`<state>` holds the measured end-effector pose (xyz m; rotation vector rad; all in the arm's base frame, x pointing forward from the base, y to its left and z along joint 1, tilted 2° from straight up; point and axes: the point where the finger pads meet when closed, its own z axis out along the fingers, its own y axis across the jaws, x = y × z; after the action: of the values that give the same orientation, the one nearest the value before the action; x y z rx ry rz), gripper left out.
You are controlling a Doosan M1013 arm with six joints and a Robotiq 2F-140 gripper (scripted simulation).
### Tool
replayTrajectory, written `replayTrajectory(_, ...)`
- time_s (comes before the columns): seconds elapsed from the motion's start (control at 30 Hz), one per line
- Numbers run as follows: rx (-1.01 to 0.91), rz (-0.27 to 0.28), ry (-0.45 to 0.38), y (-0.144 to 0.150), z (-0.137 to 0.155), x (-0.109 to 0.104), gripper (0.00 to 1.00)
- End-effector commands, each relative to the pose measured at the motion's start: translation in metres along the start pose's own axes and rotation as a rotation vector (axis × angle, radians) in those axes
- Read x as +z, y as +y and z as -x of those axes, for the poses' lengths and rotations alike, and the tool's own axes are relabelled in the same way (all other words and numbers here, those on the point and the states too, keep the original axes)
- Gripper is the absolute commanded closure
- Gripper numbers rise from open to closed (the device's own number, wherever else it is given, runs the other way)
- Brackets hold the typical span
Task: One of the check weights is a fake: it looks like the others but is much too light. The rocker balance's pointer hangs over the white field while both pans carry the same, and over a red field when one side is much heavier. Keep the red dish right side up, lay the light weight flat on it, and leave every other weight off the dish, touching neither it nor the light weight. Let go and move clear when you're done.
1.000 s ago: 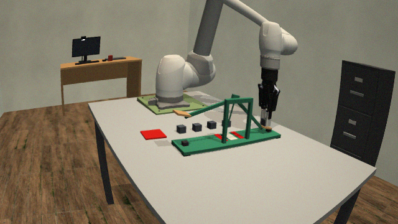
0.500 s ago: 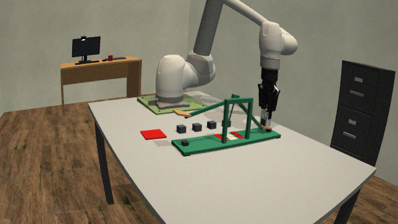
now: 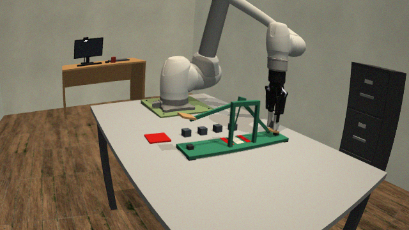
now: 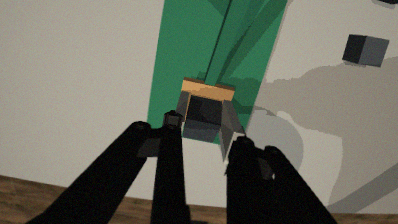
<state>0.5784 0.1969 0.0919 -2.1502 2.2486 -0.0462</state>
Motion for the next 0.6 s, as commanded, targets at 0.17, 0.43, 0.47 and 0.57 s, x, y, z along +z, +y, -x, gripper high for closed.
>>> replayTrajectory(0.17,0.000,0.000,0.000,0.0000,0.0000,-0.0001,0.65)
replayTrajectory(0.43,0.000,0.000,0.000,0.0000,0.0000,-0.0001,0.65)
replayTrajectory(0.47,0.000,0.000,0.000,0.0000,0.0000,-0.0001,0.65)
replayTrajectory(0.57,0.000,0.000,0.000,0.0000,0.0000,-0.0003,0.65)
